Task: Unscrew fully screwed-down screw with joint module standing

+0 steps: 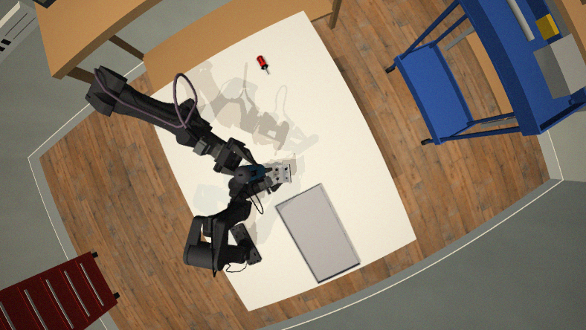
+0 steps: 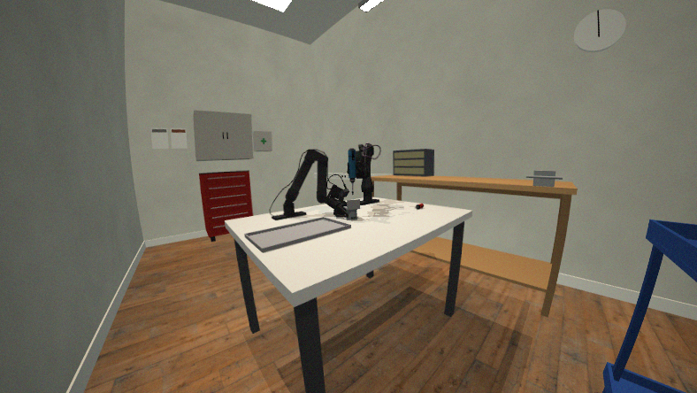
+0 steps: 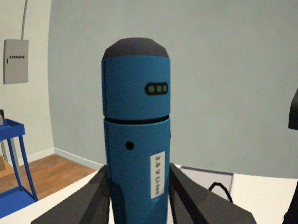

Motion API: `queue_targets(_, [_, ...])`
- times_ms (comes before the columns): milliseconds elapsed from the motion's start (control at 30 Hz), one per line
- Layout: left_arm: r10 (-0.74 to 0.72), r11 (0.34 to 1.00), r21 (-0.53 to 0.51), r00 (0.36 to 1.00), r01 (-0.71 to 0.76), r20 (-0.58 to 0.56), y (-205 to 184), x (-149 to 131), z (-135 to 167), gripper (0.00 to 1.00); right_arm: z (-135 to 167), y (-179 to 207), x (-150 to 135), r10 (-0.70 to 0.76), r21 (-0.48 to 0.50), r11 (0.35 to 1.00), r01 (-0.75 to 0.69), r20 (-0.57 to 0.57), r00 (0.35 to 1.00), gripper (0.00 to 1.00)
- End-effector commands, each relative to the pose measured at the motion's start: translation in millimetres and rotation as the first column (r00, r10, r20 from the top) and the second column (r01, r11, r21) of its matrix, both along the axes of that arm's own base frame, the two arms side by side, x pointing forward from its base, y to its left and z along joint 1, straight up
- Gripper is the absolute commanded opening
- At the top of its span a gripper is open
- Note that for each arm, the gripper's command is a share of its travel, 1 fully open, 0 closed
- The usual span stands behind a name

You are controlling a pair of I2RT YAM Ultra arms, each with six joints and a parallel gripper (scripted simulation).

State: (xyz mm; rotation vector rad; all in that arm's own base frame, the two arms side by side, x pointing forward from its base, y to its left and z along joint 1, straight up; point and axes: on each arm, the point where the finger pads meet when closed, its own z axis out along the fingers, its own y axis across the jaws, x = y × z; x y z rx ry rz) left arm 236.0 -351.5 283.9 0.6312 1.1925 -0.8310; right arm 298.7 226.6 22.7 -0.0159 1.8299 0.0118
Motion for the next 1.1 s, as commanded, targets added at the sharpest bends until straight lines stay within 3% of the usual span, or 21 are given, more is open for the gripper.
queue_targets(0, [0.010, 0.991, -0.134, 0.996, 0.002, 0.092, 10.9, -8.4, 50.0, 0.42, 5.0, 1.8, 1.7, -0.003, 0.019, 1.000, 0.002, 0.012, 1.000, 0.59])
queue_targets(233, [0.009, 0.994, -0.113, 0.997, 0.000, 0.078, 12.4, -9.0, 37.7, 0.42, 5.0, 1.8, 1.7, -0.003, 0.019, 1.000, 0.002, 0.012, 1.000, 0.59])
queue_targets(1067, [0.011, 0.992, -0.125, 0.996, 0.000, 0.086, 12.2, -8.2, 42.1, 0.42, 5.0, 1.8, 1.7, -0.003, 0.019, 1.000, 0.002, 0.012, 1.000, 0.59])
